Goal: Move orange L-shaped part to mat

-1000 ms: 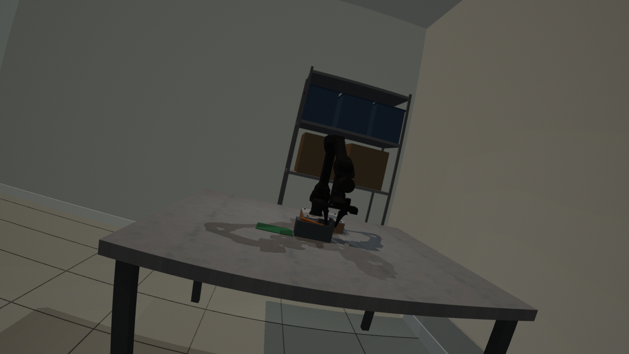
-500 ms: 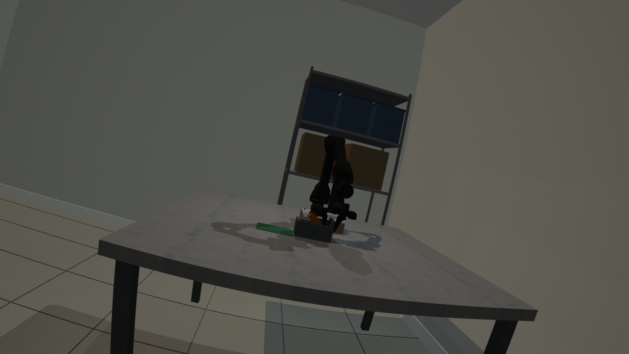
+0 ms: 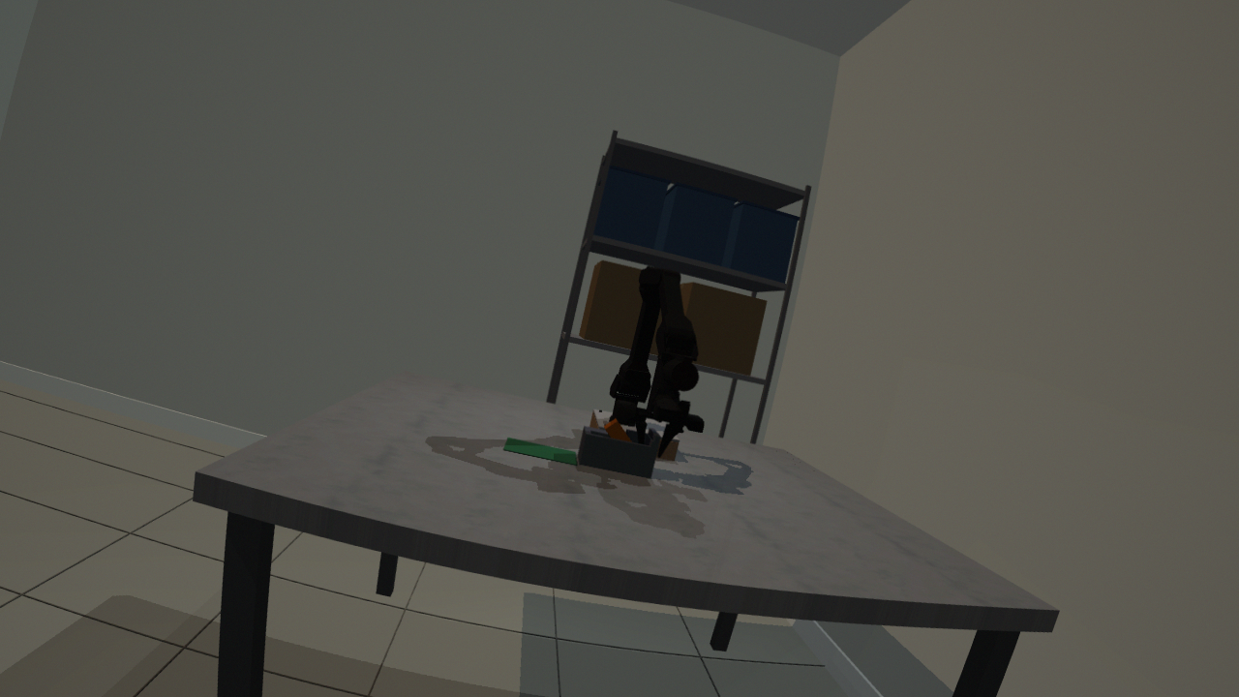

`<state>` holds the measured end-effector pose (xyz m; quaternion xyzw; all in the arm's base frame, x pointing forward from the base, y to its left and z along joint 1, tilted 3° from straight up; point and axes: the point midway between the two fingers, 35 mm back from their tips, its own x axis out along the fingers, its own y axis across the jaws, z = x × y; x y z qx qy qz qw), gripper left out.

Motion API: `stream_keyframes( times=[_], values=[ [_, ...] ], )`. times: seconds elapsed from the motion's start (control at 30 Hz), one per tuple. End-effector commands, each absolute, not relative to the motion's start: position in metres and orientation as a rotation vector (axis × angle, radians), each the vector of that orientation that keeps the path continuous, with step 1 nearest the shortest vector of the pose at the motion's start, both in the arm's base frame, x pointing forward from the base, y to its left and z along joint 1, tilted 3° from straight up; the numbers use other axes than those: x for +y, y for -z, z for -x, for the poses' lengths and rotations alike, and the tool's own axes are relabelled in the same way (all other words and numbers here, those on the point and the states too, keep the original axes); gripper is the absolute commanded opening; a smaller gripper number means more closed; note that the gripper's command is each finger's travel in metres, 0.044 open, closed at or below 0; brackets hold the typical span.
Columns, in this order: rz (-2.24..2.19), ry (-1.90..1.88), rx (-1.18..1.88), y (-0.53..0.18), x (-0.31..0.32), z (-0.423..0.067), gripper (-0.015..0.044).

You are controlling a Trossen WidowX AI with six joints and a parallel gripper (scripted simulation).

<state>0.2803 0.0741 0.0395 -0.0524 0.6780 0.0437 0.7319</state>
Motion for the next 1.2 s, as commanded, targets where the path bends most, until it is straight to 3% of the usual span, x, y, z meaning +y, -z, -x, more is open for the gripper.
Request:
stream_keyframes(
  times=[0.0, 0.23, 0.47, 1.17],
  values=[
    [0.118, -0.093, 1.486, -0.047, 0.080, -0.280, 0.0180],
    [0.119, -0.093, 1.486, -0.063, 0.082, -0.281, 0.0180],
    [0.120, -0.093, 1.486, -0.144, 0.072, -0.274, 0.0180],
    [0.111, -0.091, 1.467, -0.145, 0.073, -0.277, 0.0180]
  ],
)
